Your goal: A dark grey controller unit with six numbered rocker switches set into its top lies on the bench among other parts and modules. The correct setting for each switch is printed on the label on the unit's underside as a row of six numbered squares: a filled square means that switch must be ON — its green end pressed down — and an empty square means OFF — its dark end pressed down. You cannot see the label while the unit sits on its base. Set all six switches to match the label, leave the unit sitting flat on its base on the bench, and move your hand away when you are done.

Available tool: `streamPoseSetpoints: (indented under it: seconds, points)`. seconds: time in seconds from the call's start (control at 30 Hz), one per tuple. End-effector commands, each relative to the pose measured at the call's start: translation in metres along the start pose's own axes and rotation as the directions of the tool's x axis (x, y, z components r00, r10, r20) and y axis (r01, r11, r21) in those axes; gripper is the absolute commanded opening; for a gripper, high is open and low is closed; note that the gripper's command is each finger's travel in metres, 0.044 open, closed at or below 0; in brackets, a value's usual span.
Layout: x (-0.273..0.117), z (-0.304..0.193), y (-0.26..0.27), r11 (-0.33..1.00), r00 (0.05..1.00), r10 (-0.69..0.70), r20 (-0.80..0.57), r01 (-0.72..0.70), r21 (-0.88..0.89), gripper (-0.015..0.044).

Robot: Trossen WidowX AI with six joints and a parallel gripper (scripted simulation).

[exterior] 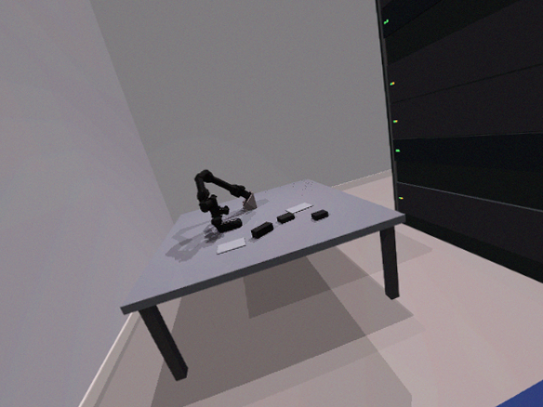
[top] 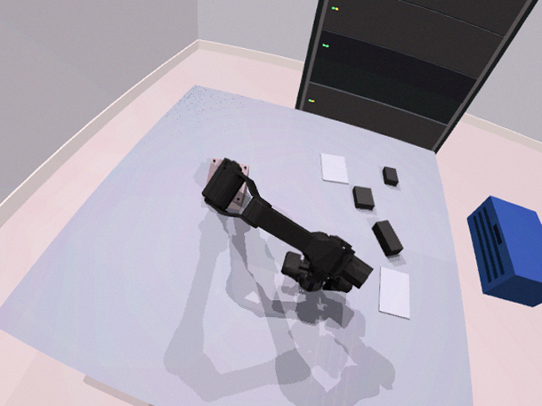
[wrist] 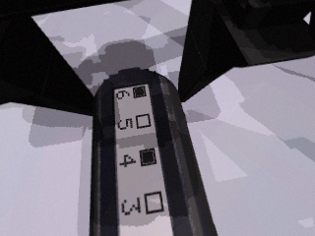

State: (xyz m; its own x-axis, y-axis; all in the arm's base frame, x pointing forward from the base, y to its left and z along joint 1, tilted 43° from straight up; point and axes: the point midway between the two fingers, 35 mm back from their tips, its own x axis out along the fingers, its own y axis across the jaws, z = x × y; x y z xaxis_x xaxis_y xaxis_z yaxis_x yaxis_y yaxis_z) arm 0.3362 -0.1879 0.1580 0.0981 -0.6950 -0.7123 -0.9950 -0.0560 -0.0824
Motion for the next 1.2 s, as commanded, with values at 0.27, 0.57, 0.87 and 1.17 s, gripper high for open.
streamPoseSetpoints:
  seconds: [0.27, 0.57, 0.87, 1.17]
  points:
    - [0.0, 0.0, 0.0, 1.0, 1.0, 0.0, 0.0, 0.0, -0.001, 0.044]
    - [-0.04, 0.06, 0.001, 1.0, 1.0, 0.002, 0.003, -0.002, -0.001, 0.044]
    - [-0.04, 0.06, 0.001, 1.0, 1.0, 0.002, 0.003, -0.002, -0.001, 0.044]
    - [-0.041, 0.06, 0.002, 1.0, 1.0, -0.002, 0.005, 0.002, 0.017, 0.0387]
